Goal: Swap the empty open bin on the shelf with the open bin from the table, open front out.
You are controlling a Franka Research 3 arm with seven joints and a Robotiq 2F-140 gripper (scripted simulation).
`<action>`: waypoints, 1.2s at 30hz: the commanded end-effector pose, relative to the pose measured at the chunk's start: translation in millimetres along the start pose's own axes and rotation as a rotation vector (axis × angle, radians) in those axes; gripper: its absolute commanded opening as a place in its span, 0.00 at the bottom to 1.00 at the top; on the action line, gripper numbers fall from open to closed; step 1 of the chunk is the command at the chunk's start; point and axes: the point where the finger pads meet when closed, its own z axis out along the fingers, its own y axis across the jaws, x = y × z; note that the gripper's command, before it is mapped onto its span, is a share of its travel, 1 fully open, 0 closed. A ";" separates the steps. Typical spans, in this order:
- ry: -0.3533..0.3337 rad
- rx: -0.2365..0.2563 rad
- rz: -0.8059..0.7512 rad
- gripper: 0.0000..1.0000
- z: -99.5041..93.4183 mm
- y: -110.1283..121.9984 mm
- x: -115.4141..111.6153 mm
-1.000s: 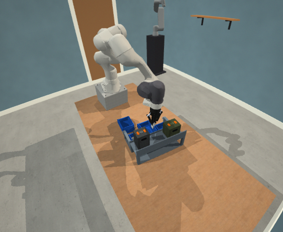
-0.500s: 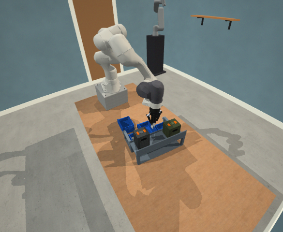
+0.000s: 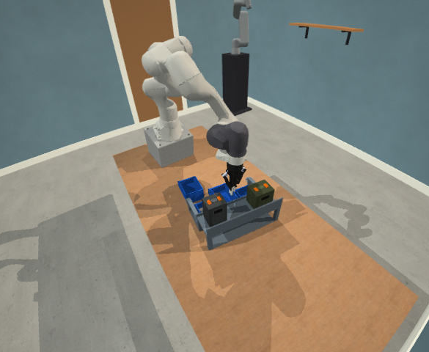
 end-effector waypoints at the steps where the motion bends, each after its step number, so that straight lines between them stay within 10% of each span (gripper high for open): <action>1: -0.007 0.000 0.001 0.00 -1.7 1.0 -1.6; 36: -0.007 0.001 0.001 0.06 -1.7 0.9 -0.3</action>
